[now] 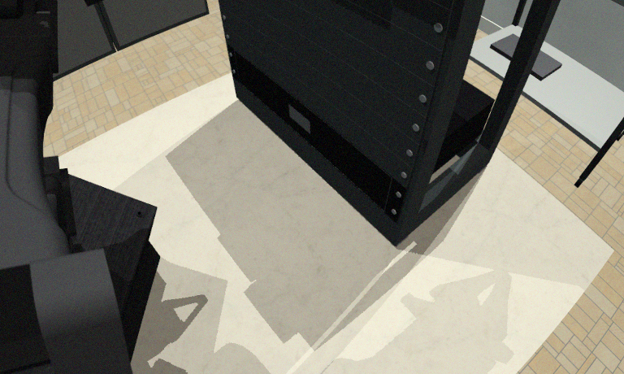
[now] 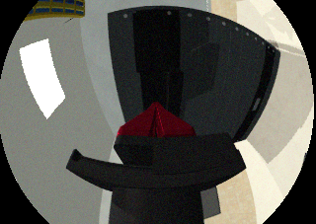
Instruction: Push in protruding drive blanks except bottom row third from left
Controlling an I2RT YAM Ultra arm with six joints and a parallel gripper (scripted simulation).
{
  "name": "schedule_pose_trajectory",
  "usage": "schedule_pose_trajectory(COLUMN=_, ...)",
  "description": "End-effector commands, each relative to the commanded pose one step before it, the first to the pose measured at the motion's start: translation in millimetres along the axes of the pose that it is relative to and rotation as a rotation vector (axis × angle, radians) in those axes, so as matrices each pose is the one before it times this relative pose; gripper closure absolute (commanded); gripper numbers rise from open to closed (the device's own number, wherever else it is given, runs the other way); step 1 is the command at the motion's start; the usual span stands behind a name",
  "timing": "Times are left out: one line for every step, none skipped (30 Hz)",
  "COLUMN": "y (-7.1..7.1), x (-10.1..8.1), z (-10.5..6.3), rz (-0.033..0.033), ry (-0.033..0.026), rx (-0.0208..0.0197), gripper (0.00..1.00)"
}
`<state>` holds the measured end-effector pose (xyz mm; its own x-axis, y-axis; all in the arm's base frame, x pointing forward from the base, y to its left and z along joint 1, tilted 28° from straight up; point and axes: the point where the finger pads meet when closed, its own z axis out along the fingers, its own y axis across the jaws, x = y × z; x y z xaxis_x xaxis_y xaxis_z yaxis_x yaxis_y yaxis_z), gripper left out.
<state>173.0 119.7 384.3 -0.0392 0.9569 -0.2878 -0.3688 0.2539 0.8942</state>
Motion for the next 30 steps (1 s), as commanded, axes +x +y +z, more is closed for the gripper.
schedule_pose_trajectory(y=6.18, x=-12.07, z=1.37, rz=-0.00660, ry=0.01415, rx=-0.01418, gripper=1.00)
schedule_pose_trajectory(y=-0.09, x=-2.93, z=-0.18, rz=-0.00003, ry=0.00001, rx=-0.00009, gripper=1.00)
schedule_pose_trajectory(y=-0.12, x=-3.06, z=-0.21, rz=-0.00003, ry=0.00003, rx=-0.00009, gripper=1.00)
schedule_pose_trajectory(y=-0.08, x=-3.07, z=-0.18, rz=-0.00004, ry=0.00001, rx=-0.00012, gripper=1.00)
schedule_pose_trajectory(y=-0.12, x=-3.14, z=-0.22, rz=-0.00004, ry=0.00003, rx=-0.00011, gripper=1.00)
schedule_pose_trajectory(y=0.00, x=0.00, z=0.00, rz=0.00000, ry=0.00000, rx=0.00000, gripper=1.00)
schedule_pose_trajectory(y=0.00, x=0.00, z=0.00, rz=0.00000, ry=0.00000, rx=0.00000, gripper=1.00)
schedule_pose_trajectory(y=-0.10, x=-3.15, z=-0.21, rz=-0.00005, ry=0.00002, rx=-0.00013, gripper=1.00)
schedule_pose_trajectory(y=-0.10, x=-3.17, z=-0.21, rz=-0.00005, ry=0.00002, rx=-0.00015, gripper=1.00)
schedule_pose_trajectory(y=-0.13, x=-3.22, z=-0.25, rz=-0.00005, ry=0.00005, rx=-0.00012, gripper=1.00)
schedule_pose_trajectory(y=-0.07, x=-3.17, z=-0.20, rz=-0.00007, ry=0.00000, rx=-0.00020, gripper=1.00)
schedule_pose_trajectory(y=-0.10, x=-3.19, z=-0.25, rz=-0.00007, ry=0.00003, rx=-0.00018, gripper=1.00)
schedule_pose_trajectory(y=-0.10, x=-3.18, z=-0.26, rz=-0.00008, ry=0.00004, rx=-0.00018, gripper=1.00)
schedule_pose_trajectory(y=-0.07, x=-3.13, z=-0.23, rz=-0.00010, ry=0.00000, rx=-0.00026, gripper=1.00)
schedule_pose_trajectory(y=-0.11, x=-3.14, z=-0.29, rz=-0.00009, ry=0.00006, rx=-0.00019, gripper=1.00)
schedule_pose_trajectory(y=-0.05, x=-3.05, z=-0.24, rz=-0.00013, ry=0.00000, rx=-0.00031, gripper=1.00)
schedule_pose_trajectory(y=-0.06, x=-3.01, z=-0.27, rz=-0.00014, ry=0.00002, rx=-0.00031, gripper=1.00)
schedule_pose_trajectory(y=-0.07, x=-2.94, z=-0.29, rz=-0.00014, ry=0.00006, rx=-0.00027, gripper=1.00)
schedule_pose_trajectory(y=0.00, x=-2.87, z=-0.26, rz=-0.00021, ry=-0.00004, rx=-0.00047, gripper=1.00)
schedule_pose_trajectory(y=-0.08, x=-2.84, z=-0.36, rz=-0.00014, ry=0.00015, rx=-0.00018, gripper=1.00)
schedule_pose_trajectory(y=0.07, x=-2.71, z=-0.25, rz=-0.00033, ry=-0.00014, rx=-0.00072, gripper=1.00)
schedule_pose_trajectory(y=-0.04, x=-2.67, z=-0.38, rz=-0.00021, ry=0.00016, rx=-0.00025, gripper=1.00)
schedule_pose_trajectory(y=0.00, x=0.00, z=0.00, rz=0.00000, ry=0.00000, rx=0.00000, gripper=1.00)
schedule_pose_trajectory(y=0.00, x=0.00, z=0.00, rz=0.00000, ry=0.00000, rx=0.00000, gripper=1.00)
schedule_pose_trajectory(y=0.13, x=-2.56, z=-0.27, rz=-0.00045, ry=-0.00017, rx=-0.00089, gripper=1.00)
schedule_pose_trajectory(y=0.00, x=-2.42, z=-0.40, rz=-0.00027, ry=0.00020, rx=-0.00027, gripper=1.00)
schedule_pose_trajectory(y=0.20, x=-1.98, z=-0.22, rz=-0.00059, ry=-0.00028, rx=-0.00113, gripper=1.00)
schedule_pose_trajectory(y=0.02, x=-1.90, z=-0.37, rz=-0.00029, ry=0.00028, rx=-0.00016, gripper=1.00)
schedule_pose_trajectory(y=0.18, x=-1.57, z=-0.25, rz=-0.00058, ry=-0.00018, rx=-0.00097, gripper=1.00)
schedule_pose_trajectory(y=0.21, x=-1.36, z=-0.21, rz=-0.00063, ry=-0.00020, rx=-0.00103, gripper=1.00)
